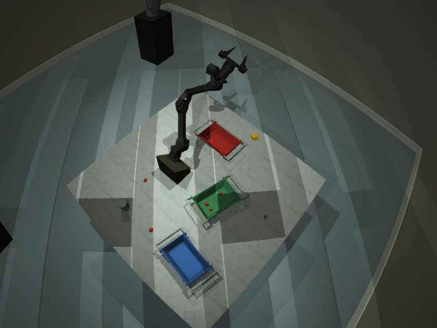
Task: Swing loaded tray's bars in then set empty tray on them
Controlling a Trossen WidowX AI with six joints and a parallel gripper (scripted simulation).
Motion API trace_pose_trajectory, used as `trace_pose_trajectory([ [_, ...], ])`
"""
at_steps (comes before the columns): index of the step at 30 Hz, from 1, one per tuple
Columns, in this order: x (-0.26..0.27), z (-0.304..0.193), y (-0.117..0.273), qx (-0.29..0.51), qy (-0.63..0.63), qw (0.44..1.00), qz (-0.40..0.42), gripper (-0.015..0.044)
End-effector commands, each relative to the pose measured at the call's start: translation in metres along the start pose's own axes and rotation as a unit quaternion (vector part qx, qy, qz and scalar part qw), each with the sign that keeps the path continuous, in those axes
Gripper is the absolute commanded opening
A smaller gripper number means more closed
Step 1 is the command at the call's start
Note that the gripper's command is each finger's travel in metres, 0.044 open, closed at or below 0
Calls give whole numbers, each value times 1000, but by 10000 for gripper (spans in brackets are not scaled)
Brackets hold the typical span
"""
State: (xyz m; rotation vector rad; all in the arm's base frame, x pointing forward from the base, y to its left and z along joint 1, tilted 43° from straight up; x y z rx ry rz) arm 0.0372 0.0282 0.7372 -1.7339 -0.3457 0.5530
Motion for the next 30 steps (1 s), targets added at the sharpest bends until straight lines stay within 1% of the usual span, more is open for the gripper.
trace_pose_trajectory([
  [1, 0, 0, 0, 0, 0, 1000, 0, 374],
  [8, 2, -2, 0, 3, -2, 1000, 2, 190],
  [12, 45, -36, 8, 54, -28, 997, 49, 85],
  [19, 111, -79, 22, 101, 21, 983, 153, 81],
  [25, 188, -127, 58, 139, 77, 947, 281, 81],
  [28, 212, -140, 73, 145, 92, 930, 324, 81],
  [30, 237, -153, 90, 147, 103, 911, 370, 81],
])
Point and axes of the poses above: the point midway between the two fingers, 35 mm back from their tips, its own y axis back along the fingers, its own x axis across the jaws, z = x × y, the point moved 1 cm from there along y, back along the fingers, and after that the axes turned 10 degrees about -y, right-handed, at the moved point
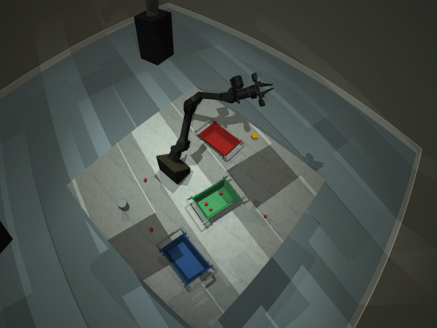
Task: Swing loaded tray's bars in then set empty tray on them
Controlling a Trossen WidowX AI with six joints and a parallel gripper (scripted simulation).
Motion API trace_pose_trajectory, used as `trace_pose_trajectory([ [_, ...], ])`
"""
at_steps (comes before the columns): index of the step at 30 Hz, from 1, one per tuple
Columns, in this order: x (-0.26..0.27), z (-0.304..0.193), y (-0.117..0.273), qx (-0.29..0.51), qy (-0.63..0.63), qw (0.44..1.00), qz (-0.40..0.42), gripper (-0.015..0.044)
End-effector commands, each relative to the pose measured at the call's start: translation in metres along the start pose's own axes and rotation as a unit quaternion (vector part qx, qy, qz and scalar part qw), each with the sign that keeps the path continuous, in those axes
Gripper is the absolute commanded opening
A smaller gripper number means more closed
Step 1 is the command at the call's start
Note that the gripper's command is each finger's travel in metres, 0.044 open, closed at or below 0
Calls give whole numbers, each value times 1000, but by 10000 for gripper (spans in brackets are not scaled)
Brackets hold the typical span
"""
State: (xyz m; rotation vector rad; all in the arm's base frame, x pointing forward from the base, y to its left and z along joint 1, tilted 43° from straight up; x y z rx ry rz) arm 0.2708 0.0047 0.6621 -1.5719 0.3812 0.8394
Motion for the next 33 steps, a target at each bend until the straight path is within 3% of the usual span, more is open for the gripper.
trace_pose_trajectory([
  [1, 64, -21, -8, 10, 41, 994, 99, 81],
  [8, 173, -50, 1, -6, 90, 959, 270, 81],
  [16, 292, -73, 46, -70, 113, 879, 457, 81],
  [25, 402, -77, 140, -199, 74, 749, 628, 81],
  [33, 456, -56, 243, -347, -47, 613, 709, 81],
])
Point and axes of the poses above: the point midway between the two fingers, 35 mm back from their tips, its own y axis back along the fingers, its own x axis across the jaws, z = x × y, the point moved 1 cm from there along y, back along the fingers, and after that the axes turned 10 degrees about -y, right-handed, at the moved point
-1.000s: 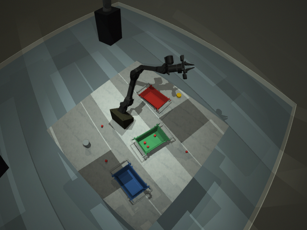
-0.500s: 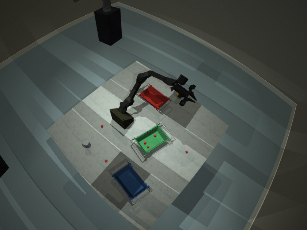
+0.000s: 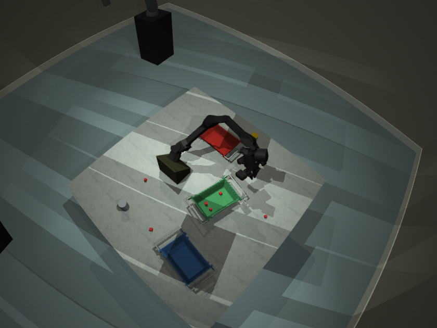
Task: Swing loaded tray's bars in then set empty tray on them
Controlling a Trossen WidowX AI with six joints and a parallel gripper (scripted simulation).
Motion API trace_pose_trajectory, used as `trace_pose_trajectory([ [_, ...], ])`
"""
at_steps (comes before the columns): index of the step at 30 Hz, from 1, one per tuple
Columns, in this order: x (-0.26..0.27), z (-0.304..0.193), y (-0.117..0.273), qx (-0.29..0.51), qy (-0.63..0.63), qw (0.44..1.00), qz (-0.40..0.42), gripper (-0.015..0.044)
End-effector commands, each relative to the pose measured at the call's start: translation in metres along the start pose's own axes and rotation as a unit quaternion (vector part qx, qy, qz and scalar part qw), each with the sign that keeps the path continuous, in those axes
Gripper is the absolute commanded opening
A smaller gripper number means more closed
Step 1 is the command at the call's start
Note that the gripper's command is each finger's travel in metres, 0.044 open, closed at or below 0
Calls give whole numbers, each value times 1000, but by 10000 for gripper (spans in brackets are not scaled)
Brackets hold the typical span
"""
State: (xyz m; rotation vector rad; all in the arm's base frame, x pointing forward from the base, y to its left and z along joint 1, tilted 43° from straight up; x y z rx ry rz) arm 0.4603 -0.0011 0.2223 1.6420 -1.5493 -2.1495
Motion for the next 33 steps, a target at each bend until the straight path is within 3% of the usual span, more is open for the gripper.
trace_pose_trajectory([
  [1, 57, 32, -32, -158, -4, 986, 54, 81],
  [4, 69, 43, -38, -202, -9, 977, 60, 81],
  [15, 70, 44, -41, -202, -9, 977, 60, 81],
  [33, 76, 67, -92, -202, -9, 977, 59, 81],
])
Point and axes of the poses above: the point midway between the two fingers, 35 mm back from their tips, its own y axis back along the fingers, its own x axis across the jaws, z = x × y, the point moved 1 cm from there along y, back along the fingers, and after that the axes turned 10 degrees about -y, right-handed, at the moved point
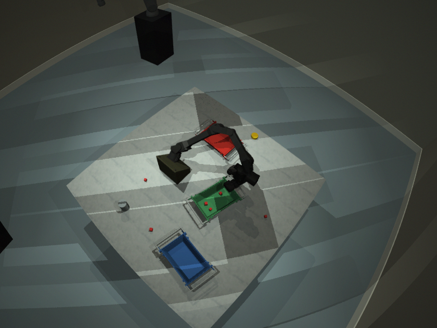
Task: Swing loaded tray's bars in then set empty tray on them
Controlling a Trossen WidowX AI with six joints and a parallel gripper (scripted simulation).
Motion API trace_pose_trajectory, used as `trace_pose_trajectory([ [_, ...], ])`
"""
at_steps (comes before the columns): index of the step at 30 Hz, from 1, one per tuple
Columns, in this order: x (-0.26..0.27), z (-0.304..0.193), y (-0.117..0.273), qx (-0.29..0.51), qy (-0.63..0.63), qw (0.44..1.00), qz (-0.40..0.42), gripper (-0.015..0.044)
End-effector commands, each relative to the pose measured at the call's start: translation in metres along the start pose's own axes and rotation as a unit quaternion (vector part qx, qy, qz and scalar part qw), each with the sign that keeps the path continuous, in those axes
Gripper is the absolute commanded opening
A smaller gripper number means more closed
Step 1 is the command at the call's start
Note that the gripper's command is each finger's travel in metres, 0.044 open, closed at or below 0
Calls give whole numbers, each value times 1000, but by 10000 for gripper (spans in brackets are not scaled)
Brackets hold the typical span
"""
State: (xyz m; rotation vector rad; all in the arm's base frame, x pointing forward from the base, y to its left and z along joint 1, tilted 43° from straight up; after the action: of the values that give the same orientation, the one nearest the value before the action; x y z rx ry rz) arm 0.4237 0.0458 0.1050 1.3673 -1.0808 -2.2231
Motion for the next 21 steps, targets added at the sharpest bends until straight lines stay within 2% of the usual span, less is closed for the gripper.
trace_pose_trajectory([
  [1, 0, 0, -6, 0, -3, 1000, -2, 81],
  [11, 16, -3, 21, 1, -3, 1000, -1, 81],
  [21, 40, -7, 29, 1, -3, 1000, -1, 81],
])
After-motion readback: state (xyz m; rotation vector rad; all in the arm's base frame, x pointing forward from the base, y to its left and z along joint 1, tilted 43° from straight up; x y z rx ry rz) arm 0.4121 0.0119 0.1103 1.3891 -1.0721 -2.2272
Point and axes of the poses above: the point midway between the two fingers, 35 mm back from their tips, its own y axis back along the fingers, its own x axis across the jaws, z = x × y, the point moved 1 cm from there along y, back along the fingers, and after that the axes turned 10 degrees about -y, right-handed, at the moved point
